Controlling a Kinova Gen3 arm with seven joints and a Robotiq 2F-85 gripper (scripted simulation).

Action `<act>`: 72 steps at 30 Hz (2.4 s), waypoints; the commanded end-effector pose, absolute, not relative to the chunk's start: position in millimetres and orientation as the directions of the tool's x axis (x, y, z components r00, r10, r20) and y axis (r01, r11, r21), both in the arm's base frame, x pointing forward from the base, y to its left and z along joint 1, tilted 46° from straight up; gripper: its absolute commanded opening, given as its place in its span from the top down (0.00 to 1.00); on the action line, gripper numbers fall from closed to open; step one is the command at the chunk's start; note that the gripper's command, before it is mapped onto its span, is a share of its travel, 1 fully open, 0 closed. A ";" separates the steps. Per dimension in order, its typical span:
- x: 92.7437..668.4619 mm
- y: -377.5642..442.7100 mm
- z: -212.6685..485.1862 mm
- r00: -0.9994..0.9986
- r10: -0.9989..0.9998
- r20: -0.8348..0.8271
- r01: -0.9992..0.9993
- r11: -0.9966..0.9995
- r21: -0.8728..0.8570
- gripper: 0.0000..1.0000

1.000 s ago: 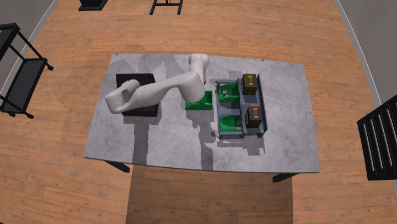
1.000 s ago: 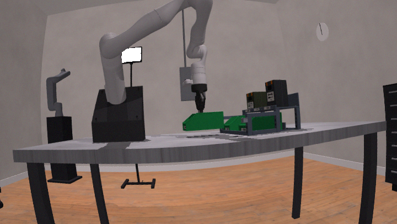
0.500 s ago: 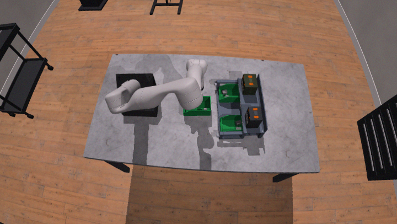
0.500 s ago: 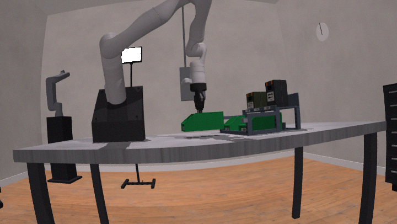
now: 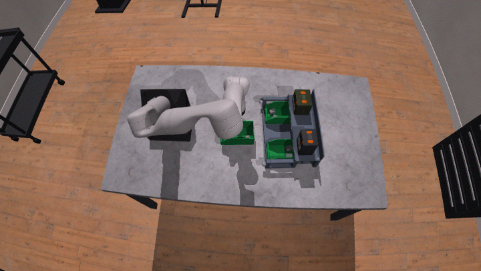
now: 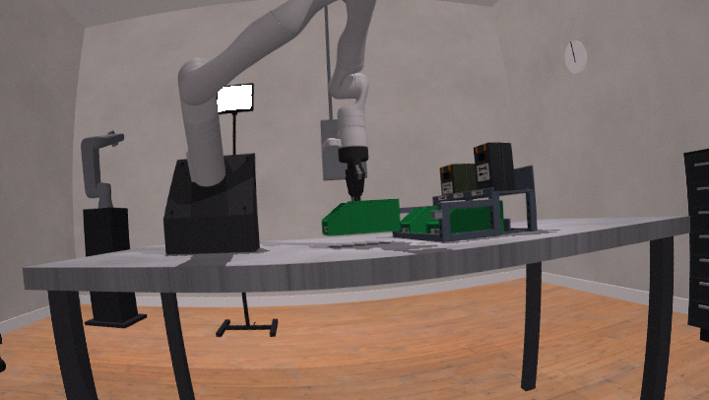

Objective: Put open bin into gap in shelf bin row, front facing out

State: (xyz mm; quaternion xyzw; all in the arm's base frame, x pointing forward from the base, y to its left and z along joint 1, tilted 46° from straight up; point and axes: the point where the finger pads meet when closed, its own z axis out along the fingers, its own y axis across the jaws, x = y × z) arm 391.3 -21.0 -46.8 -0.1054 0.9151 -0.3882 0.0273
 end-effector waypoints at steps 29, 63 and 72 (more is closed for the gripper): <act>393.8 -9.0 -56.0 -0.976 -0.216 0.029 -0.171 0.677 -0.715 0.90; 437.2 3.7 -60.9 -0.976 -0.216 0.029 -0.171 0.677 -0.715 0.90; 442.2 5.0 -61.3 -0.976 -0.216 0.029 -0.171 0.677 -0.715 0.90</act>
